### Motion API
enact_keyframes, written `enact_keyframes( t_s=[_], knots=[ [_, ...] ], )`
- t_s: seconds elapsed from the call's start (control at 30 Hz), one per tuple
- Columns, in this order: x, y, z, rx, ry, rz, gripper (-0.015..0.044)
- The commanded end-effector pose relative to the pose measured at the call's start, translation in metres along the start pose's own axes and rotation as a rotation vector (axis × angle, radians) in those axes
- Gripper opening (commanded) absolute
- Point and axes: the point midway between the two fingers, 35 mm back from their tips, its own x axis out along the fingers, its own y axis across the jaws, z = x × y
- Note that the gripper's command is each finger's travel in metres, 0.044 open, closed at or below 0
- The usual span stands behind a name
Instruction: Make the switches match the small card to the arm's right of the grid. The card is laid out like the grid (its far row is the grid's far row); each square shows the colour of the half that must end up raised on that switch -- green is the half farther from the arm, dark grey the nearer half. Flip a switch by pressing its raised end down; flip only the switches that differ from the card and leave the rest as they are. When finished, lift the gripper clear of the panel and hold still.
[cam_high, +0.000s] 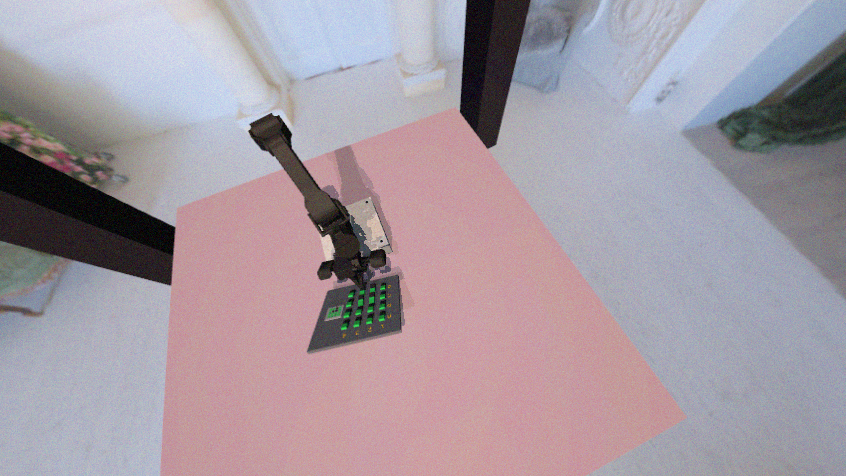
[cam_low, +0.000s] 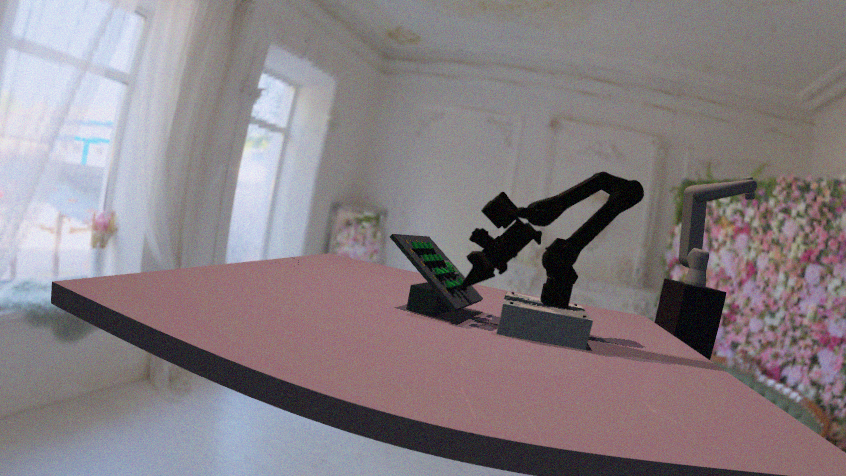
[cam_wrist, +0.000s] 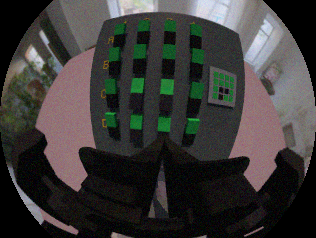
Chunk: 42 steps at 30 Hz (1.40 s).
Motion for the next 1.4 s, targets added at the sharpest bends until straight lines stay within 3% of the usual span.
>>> enact_keyframes(
  t_s=[0.0,1.17,1.37],
  knots=[
    [0.001,0.0,-0.001,-0.005,0.002,0.004,0.0],
    [0.006,0.0,-0.001,-0.005,0.002,0.004,0.0],
    [-0.043,0.003,0.003,-0.003,0.024,0.004,0.0]
  ],
)
